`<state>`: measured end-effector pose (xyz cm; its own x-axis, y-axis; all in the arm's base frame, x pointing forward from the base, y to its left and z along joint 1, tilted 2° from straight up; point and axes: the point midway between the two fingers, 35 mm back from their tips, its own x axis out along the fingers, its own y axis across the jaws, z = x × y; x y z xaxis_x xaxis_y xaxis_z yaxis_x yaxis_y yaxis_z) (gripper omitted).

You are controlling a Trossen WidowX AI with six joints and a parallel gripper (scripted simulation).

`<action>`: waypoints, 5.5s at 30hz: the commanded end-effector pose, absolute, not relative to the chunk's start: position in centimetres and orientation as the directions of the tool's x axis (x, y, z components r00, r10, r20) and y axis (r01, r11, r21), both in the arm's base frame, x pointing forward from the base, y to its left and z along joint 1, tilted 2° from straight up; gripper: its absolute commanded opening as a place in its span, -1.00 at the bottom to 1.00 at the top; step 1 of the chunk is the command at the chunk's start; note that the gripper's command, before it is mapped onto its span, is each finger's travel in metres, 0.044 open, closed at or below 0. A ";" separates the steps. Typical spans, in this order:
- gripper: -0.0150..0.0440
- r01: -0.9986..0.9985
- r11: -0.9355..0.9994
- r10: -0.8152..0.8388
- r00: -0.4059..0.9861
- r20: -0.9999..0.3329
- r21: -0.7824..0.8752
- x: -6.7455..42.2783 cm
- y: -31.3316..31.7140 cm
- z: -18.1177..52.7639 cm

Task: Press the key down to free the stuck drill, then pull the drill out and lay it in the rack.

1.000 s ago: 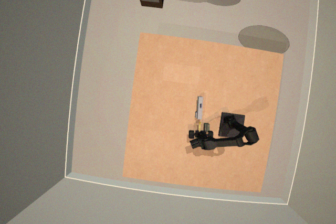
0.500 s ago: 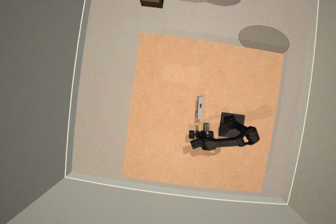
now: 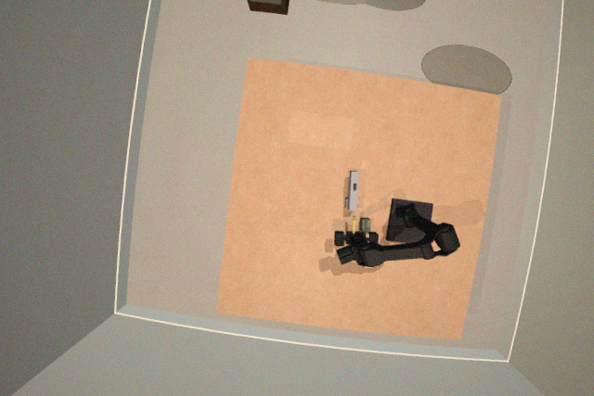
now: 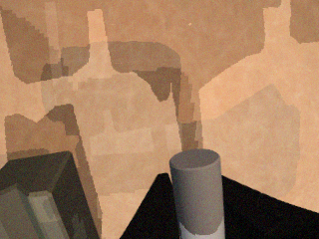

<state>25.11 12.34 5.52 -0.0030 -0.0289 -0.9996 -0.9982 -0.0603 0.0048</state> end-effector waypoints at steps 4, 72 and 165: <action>-0.49 -0.998 -0.065 -0.025 -0.001 -1.000 0.003 25.2 12.4 6.0; -0.49 -0.998 -0.065 -0.024 -0.007 -1.000 0.009 17.7 13.6 5.3; -0.49 -0.998 -0.065 -0.024 -0.007 -1.000 0.009 17.6 13.3 1.3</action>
<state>17.69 13.87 1.88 -0.0036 -0.0034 -1.0000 -0.9979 -0.0641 0.0038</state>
